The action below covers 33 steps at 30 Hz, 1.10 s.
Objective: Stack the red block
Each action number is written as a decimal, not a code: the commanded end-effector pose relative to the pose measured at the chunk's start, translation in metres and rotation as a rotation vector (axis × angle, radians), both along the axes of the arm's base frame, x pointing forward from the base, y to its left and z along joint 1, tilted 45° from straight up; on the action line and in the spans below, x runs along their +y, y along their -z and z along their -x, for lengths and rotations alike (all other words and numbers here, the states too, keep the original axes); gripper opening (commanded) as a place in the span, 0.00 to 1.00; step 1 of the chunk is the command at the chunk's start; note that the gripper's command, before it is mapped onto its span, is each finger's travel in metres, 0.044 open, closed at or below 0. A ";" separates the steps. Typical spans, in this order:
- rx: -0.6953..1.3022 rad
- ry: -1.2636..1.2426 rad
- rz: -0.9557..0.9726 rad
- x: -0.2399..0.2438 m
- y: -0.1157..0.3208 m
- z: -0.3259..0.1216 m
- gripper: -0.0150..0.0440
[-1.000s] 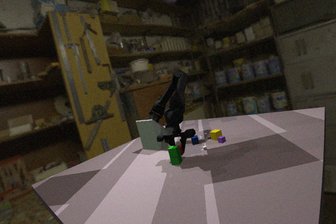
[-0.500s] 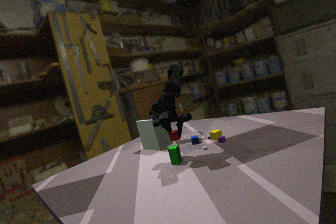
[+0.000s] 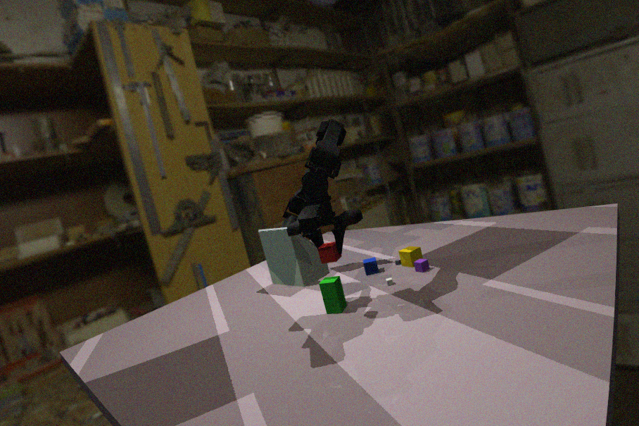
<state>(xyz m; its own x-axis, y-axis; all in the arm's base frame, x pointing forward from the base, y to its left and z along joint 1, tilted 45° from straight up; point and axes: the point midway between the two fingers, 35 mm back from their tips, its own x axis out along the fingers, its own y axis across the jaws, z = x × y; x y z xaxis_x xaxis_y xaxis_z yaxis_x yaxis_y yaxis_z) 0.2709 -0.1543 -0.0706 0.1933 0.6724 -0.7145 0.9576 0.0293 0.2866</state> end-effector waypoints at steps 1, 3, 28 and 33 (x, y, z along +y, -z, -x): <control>0.005 -0.004 -0.001 -0.012 0.013 0.000 0.25; 0.005 -0.004 0.000 -0.019 0.019 -0.001 0.25; 0.004 -0.004 -0.002 0.008 0.047 -0.006 0.25; 0.004 -0.004 -0.002 0.008 0.047 -0.006 0.25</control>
